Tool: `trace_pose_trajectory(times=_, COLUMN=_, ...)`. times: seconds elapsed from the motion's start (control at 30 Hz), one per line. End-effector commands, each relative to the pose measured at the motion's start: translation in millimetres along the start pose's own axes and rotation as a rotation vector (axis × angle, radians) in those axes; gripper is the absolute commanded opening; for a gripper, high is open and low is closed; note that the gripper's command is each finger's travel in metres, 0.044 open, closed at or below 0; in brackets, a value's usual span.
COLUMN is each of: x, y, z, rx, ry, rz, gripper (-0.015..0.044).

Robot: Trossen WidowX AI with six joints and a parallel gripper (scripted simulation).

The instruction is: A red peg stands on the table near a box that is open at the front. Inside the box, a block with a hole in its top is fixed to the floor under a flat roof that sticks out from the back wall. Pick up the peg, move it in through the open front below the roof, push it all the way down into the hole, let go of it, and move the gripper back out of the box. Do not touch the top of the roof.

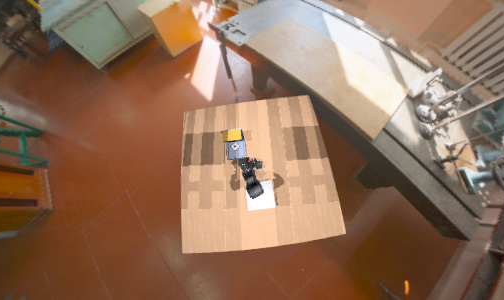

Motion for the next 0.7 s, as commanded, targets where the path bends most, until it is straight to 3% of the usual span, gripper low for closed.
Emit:
trace_pose_trajectory(times=0.0, x=-0.1, y=0.2, z=0.0, rx=0.001, ry=0.000, rz=0.000, gripper=0.0141)
trace_pose_trajectory(times=0.13, x=-0.1, y=0.2, z=0.0, rx=0.001, ry=0.000, rz=0.000, gripper=0.0036)
trace_pose_trajectory(times=0.33, x=-0.1, y=0.2, z=0.0, rx=0.001, ry=0.000, rz=0.000, gripper=0.0000)
trace_pose_trajectory(times=0.67, x=-1.5, y=3.9, z=1.6, rx=0.002, ry=0.001, rz=-0.001, gripper=0.0000)
Point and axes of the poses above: the point midway between the two fingers, 35 mm back from their tips, its own z axis back along the fingers, its own x axis across the jaws, y = z × x, the point moved 2 cm from there along z, back along the fingers, and after that the axes turned 9 degrees about -z, right-handed, at the moved point
